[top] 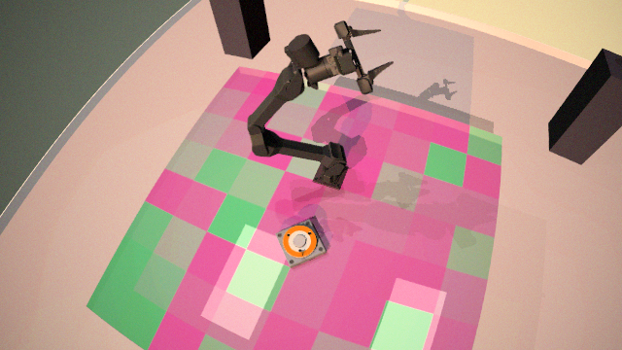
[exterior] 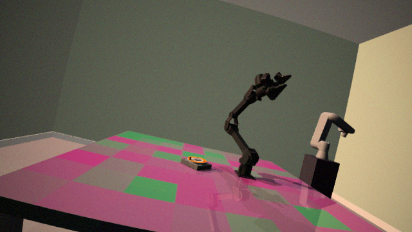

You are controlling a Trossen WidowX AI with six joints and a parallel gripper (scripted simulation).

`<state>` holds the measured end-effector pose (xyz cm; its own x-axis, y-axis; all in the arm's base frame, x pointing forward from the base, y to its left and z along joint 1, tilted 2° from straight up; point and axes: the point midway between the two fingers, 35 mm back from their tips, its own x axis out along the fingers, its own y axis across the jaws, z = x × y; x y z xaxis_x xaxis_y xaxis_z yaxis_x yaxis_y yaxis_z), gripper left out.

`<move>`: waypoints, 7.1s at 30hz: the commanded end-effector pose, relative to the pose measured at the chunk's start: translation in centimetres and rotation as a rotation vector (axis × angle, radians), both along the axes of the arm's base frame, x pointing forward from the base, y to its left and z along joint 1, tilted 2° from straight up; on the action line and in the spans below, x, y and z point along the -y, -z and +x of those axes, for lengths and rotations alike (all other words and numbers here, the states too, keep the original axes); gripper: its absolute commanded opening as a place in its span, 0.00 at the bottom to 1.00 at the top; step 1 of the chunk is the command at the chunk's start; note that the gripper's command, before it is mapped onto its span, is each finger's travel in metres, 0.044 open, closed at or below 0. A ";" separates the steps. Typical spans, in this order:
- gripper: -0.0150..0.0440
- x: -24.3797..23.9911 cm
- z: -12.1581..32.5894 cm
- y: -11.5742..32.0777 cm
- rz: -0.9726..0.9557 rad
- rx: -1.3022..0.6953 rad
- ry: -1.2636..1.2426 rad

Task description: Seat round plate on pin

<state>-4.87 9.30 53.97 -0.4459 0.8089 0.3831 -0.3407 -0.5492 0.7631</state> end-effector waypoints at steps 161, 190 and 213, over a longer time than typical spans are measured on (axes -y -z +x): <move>0.25 8.2 38.4 47.4 -2.029 -0.035 0.666; 0.25 10.7 37.2 47.3 -2.031 -0.035 0.666; 0.25 12.2 35.4 47.1 -2.033 -0.036 0.664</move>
